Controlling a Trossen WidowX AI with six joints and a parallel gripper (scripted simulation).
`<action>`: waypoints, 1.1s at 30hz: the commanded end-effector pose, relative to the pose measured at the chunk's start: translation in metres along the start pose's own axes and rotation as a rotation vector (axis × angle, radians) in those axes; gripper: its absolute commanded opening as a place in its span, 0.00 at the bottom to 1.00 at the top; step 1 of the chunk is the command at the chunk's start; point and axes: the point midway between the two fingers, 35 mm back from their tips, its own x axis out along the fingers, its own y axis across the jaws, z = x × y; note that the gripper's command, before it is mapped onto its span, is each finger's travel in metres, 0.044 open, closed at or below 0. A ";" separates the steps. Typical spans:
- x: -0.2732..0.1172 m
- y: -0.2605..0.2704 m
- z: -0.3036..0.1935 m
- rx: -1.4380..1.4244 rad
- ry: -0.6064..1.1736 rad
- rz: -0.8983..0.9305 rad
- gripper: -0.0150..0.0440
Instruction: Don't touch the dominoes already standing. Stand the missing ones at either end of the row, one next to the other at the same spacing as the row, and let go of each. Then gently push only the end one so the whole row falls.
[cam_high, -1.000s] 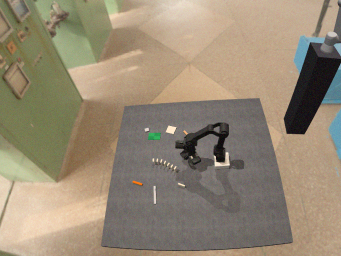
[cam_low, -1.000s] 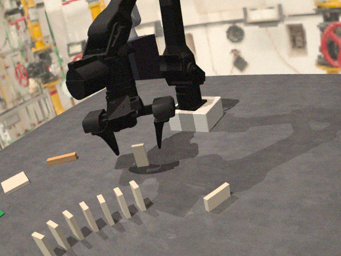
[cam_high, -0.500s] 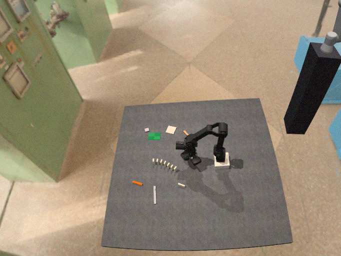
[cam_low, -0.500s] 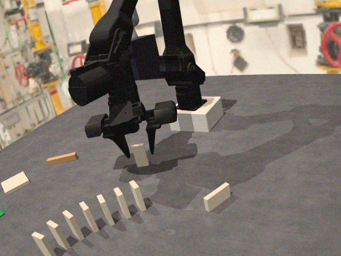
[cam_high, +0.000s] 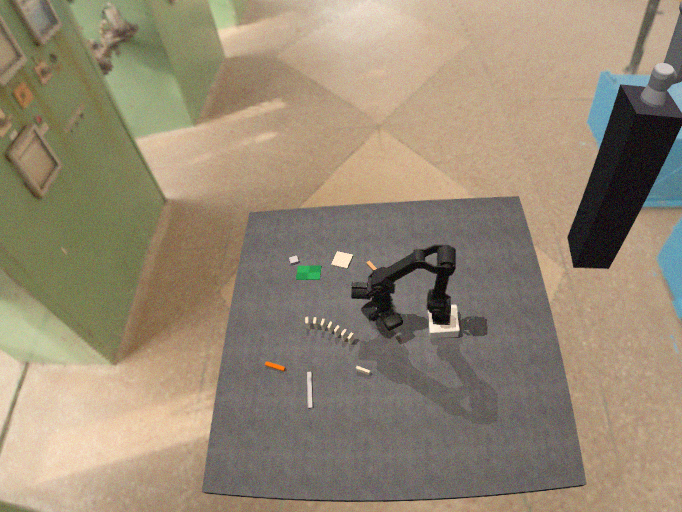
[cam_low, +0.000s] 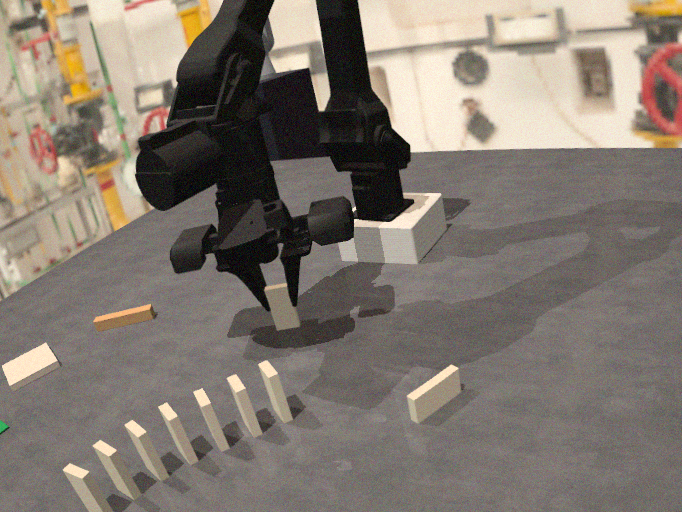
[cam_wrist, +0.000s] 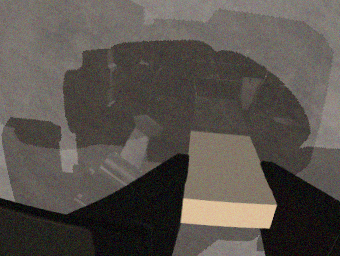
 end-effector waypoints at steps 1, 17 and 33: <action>-0.031 -0.006 0.008 0.002 -0.012 -0.011 0.44; -0.136 0.003 0.030 0.243 -0.014 -0.007 0.44; -0.135 0.043 0.132 1.056 -0.024 0.004 0.44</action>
